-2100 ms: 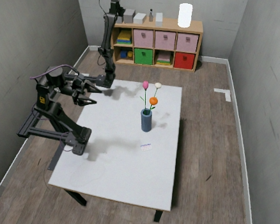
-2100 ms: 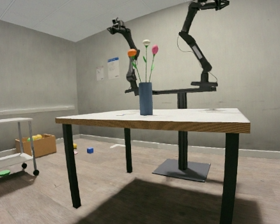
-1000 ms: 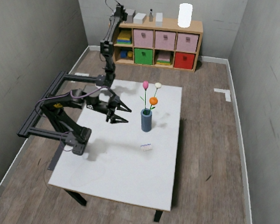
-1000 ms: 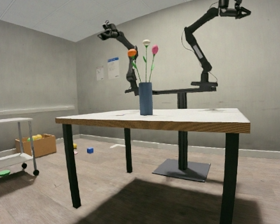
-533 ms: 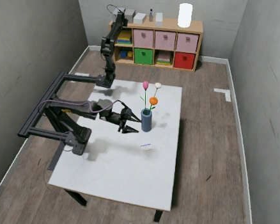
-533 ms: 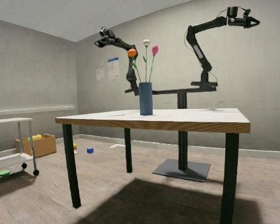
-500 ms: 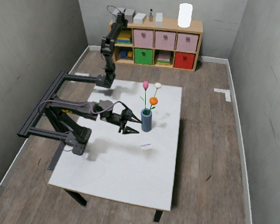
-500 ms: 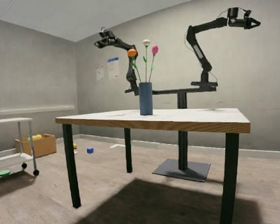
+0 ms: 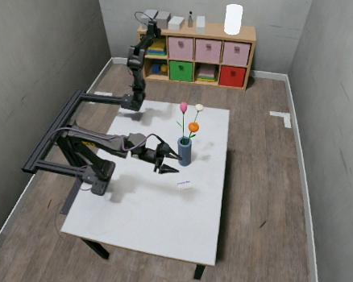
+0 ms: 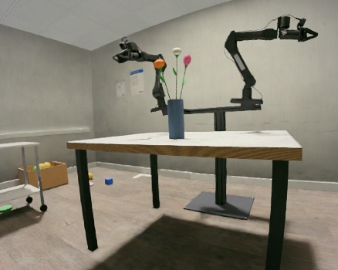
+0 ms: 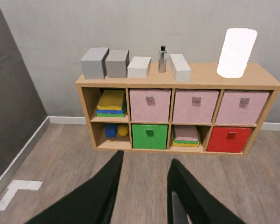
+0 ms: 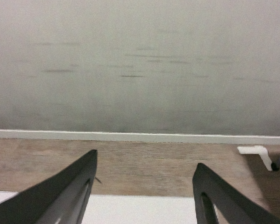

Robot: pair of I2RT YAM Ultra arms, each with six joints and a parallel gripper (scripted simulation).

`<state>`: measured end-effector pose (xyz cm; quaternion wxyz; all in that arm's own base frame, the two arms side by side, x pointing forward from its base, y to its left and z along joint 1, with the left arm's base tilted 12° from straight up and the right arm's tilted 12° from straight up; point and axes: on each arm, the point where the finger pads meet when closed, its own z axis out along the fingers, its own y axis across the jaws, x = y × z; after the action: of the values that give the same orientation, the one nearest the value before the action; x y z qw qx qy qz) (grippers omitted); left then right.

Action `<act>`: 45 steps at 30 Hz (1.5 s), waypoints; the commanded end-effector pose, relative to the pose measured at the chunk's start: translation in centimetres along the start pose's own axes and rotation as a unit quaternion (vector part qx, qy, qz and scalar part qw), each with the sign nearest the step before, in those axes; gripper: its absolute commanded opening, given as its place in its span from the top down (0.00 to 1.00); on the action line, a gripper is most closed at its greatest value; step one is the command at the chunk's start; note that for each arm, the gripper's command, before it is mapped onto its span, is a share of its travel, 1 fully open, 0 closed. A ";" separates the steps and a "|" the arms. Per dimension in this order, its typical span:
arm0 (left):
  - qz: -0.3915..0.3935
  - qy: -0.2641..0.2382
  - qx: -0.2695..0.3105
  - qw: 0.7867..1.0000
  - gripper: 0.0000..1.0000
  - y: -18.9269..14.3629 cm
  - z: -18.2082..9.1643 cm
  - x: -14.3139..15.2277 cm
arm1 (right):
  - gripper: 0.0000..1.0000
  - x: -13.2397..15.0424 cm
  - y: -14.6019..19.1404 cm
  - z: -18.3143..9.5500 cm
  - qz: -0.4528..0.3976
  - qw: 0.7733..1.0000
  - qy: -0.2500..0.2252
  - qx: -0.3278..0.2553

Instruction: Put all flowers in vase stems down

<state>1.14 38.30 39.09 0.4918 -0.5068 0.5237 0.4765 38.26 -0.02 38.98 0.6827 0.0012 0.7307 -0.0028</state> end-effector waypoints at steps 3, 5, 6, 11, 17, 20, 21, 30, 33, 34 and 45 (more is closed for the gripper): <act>-0.003 -0.033 -0.002 0.999 0.70 0.3 -0.2 -1.5 | 0.40 -2.1 0.0 -0.3 0.003 0.999 -0.041 -0.004; -0.003 -0.032 -0.002 0.999 0.70 0.3 -0.2 -1.4 | 0.40 -1.9 0.0 -0.3 0.003 0.999 -0.040 -0.004; -0.003 -0.032 -0.002 0.999 0.70 0.3 -0.2 -1.4 | 0.40 -1.9 0.0 -0.3 0.003 0.999 -0.040 -0.004; -0.003 -0.028 -0.002 1.000 0.70 0.3 -0.2 -1.2 | 0.40 -1.9 0.0 -0.3 0.003 0.999 -0.039 -0.004; -0.003 -0.026 -0.002 1.000 0.70 0.3 -0.1 -1.1 | 0.40 -1.8 0.0 -0.3 0.003 0.999 -0.038 -0.004; -0.003 -0.026 -0.002 1.000 0.70 0.3 -0.1 -1.1 | 0.40 -1.8 0.0 -0.3 0.003 0.999 -0.038 -0.004; -0.003 -0.026 -0.002 1.000 0.70 0.3 -0.1 -1.1 | 0.40 -1.8 0.0 -0.3 0.003 0.999 -0.038 -0.004; -0.003 -0.026 -0.002 1.000 0.70 0.3 -0.1 -1.1 | 0.40 -1.8 0.0 -0.3 0.003 0.999 -0.038 -0.004; -0.003 -0.026 -0.002 1.000 0.70 0.3 -0.1 -1.1 | 0.40 -1.8 0.0 -0.3 0.003 0.999 -0.038 -0.004; -0.003 -0.026 -0.002 1.000 0.70 0.3 -0.1 -1.1 | 0.40 -1.8 0.0 -0.3 0.003 0.999 -0.038 -0.004; -0.003 -0.026 -0.002 1.000 0.70 0.3 -0.1 -1.1 | 0.40 -1.8 0.0 -0.3 0.003 0.999 -0.038 -0.004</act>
<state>1.14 38.38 39.86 0.5020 -0.4973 0.5140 0.4863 38.35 -0.01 40.00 0.6999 0.0011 0.7142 -0.0026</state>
